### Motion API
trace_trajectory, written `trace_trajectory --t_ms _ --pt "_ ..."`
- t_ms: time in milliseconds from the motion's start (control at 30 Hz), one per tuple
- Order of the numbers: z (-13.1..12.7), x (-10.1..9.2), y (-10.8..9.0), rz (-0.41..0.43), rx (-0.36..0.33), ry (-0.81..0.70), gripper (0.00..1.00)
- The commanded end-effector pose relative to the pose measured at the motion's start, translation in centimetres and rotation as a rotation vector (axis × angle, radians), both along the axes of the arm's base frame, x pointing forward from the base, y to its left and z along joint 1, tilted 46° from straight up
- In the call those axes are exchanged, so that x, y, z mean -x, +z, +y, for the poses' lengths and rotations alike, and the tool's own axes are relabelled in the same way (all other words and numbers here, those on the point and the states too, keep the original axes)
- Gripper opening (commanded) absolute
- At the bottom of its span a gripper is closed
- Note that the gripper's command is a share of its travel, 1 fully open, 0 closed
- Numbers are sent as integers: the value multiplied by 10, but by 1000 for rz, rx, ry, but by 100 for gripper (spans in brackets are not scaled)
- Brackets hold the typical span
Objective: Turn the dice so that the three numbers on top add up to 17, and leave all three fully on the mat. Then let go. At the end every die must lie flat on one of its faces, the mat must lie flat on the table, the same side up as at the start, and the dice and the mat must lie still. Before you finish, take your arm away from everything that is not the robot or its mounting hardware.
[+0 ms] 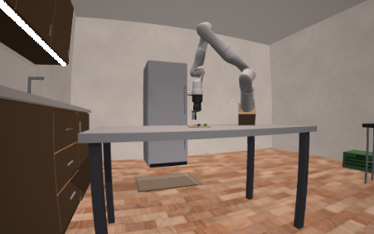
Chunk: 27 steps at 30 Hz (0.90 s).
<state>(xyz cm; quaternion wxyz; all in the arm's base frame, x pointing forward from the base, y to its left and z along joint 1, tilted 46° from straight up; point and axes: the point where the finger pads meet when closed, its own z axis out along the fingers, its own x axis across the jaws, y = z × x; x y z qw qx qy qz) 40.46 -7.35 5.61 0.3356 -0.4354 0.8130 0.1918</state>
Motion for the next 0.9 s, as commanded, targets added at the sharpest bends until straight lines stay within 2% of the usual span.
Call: trace_trajectory --t_ms 0,433,867 --pt "3 0 -3 3 -4 1 64" --pt "12 -7 -14 3 -4 1 64" --pt "15 -8 -17 3 -4 1 64"
